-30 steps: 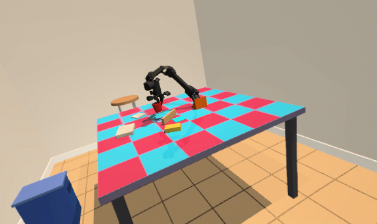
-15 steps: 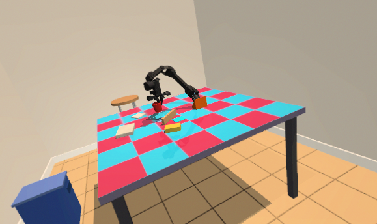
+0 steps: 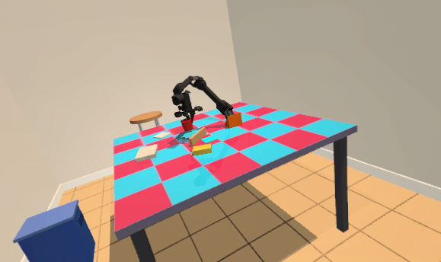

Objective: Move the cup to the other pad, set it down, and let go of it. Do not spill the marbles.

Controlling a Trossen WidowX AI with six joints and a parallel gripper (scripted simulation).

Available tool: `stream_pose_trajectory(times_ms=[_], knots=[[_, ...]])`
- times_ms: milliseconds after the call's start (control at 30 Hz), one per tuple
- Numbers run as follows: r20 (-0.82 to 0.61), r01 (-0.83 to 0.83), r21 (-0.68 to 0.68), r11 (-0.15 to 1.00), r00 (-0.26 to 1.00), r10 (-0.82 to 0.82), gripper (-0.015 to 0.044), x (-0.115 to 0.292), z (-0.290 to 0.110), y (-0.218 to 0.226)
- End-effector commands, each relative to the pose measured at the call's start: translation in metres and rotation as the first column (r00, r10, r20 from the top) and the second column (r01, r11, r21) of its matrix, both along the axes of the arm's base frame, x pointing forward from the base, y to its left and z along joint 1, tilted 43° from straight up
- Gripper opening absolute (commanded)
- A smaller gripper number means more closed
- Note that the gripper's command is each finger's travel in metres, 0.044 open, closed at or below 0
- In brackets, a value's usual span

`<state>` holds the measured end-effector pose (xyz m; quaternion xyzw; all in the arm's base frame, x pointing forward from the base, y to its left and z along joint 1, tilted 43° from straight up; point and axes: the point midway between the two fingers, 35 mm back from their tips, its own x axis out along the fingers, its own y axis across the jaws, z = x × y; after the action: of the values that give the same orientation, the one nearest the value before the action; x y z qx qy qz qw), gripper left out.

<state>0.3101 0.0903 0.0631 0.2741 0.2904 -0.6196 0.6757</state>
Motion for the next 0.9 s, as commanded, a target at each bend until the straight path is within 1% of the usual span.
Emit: stream_pose_trajectory(times_ms=[0,867], knots=[[-0.002,0.006,0.005,1.0,1.0,-0.006,0.0,-0.009,-0.006,0.006],[-0.005,0.008,0.009,1.0,1.0,-0.008,0.0,-0.063,-0.041,0.045]])
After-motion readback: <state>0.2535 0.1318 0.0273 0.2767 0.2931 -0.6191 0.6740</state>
